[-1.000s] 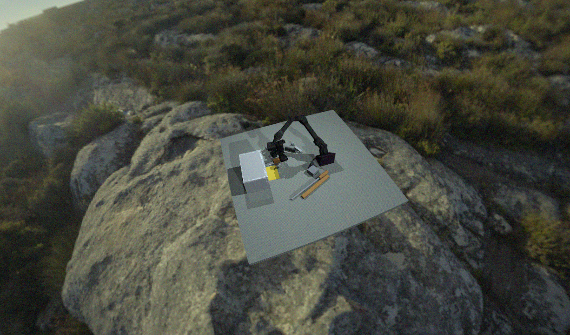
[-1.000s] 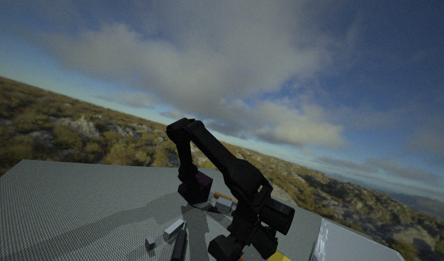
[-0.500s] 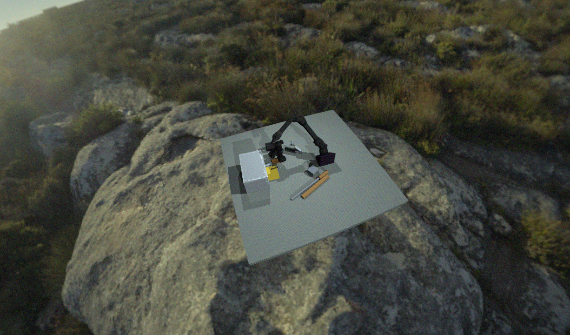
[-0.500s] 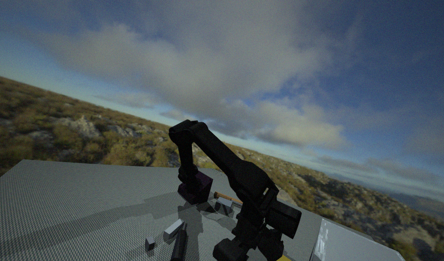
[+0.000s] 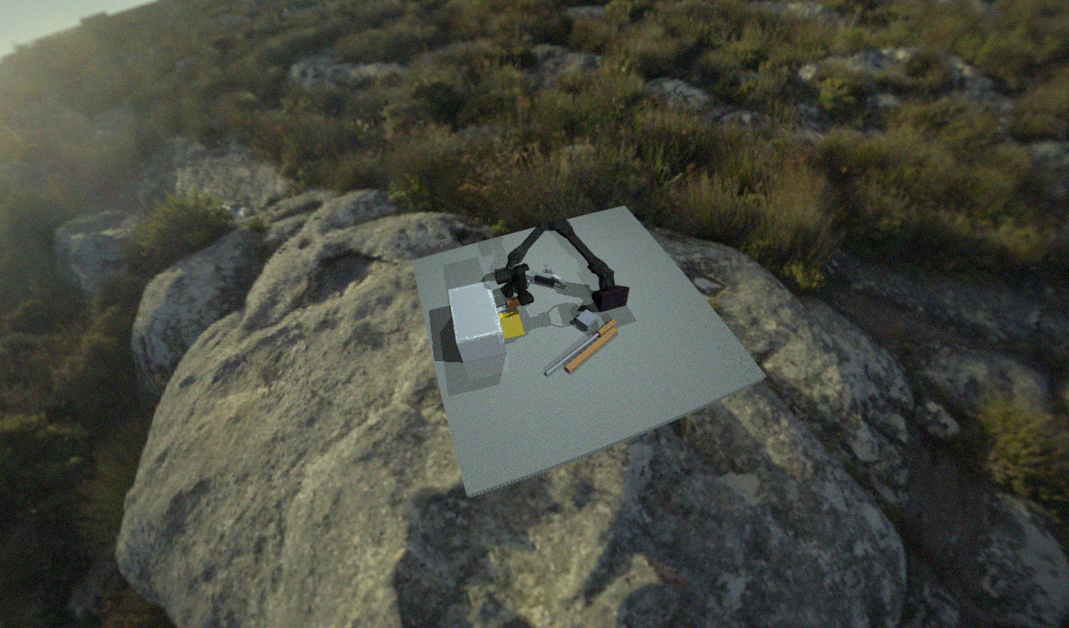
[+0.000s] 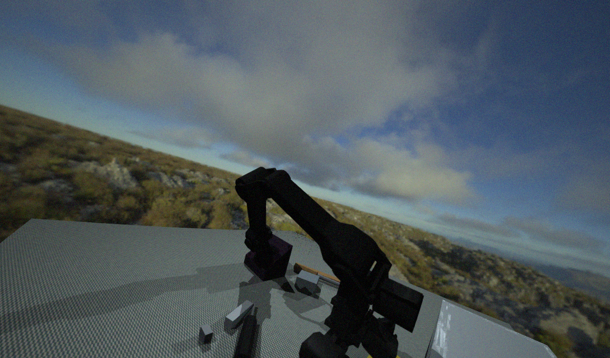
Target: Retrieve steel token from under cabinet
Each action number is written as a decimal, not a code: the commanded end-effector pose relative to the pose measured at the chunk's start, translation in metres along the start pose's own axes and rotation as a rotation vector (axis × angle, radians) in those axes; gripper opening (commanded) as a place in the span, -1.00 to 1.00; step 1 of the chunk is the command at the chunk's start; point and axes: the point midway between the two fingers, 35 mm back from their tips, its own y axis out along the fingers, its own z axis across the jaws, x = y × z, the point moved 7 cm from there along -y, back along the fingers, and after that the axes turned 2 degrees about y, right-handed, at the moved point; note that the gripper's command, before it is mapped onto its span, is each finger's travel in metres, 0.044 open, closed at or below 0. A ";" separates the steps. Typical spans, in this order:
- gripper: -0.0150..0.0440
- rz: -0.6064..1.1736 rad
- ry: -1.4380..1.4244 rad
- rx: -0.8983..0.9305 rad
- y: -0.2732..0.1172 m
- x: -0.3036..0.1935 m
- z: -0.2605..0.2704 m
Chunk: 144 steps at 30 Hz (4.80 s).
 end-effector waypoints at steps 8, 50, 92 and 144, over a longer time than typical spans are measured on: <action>-0.49 -0.003 0.008 -0.003 0.000 0.012 0.000; -0.49 -0.003 0.008 -0.001 0.003 0.013 0.037; -0.49 -0.003 0.008 0.001 0.003 0.012 0.069; -0.49 -0.001 0.006 0.001 0.003 -0.029 0.066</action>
